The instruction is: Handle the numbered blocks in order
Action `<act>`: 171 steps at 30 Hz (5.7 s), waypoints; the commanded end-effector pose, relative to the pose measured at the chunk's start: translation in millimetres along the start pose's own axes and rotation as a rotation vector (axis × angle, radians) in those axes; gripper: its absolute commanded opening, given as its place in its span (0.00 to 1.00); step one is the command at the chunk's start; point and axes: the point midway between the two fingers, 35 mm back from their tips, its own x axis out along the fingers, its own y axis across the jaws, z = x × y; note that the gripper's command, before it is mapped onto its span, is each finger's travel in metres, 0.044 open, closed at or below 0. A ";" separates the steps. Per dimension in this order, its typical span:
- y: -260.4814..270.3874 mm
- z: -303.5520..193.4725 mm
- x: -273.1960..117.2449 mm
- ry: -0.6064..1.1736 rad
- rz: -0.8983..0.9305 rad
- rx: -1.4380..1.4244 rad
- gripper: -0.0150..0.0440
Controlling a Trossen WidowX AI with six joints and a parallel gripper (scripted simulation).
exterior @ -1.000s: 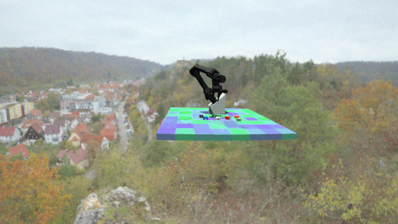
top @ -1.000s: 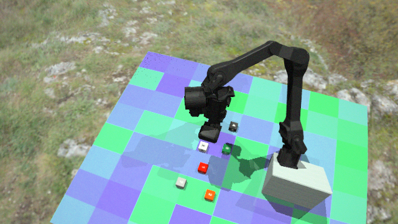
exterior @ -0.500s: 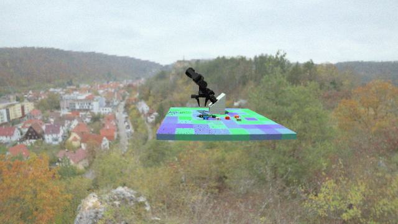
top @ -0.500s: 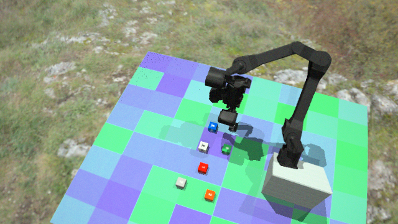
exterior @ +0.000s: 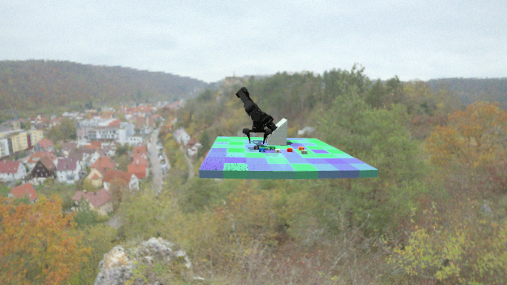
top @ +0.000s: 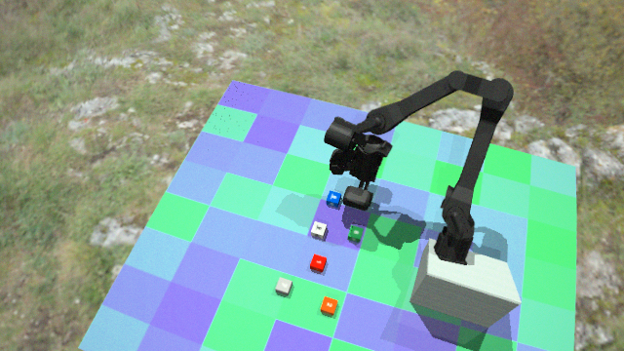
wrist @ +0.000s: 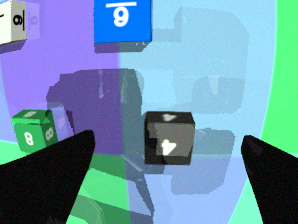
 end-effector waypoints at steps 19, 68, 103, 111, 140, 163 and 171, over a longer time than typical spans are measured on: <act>0.4 -2.1 28.1 0.006 -0.003 -0.009 0.80; 0.5 -1.8 21.2 0.006 -0.002 -0.009 0.46; 0.4 -2.1 28.1 0.006 -0.003 -0.009 0.46; 0.4 -2.1 28.1 0.006 -0.003 -0.009 0.46; 1.6 -0.3 -86.2 0.007 0.004 -0.010 0.62; 27.4 60.2 -86.3 0.004 0.005 -0.007 0.50; 26.8 59.3 -8.2 0.003 0.001 -0.007 0.86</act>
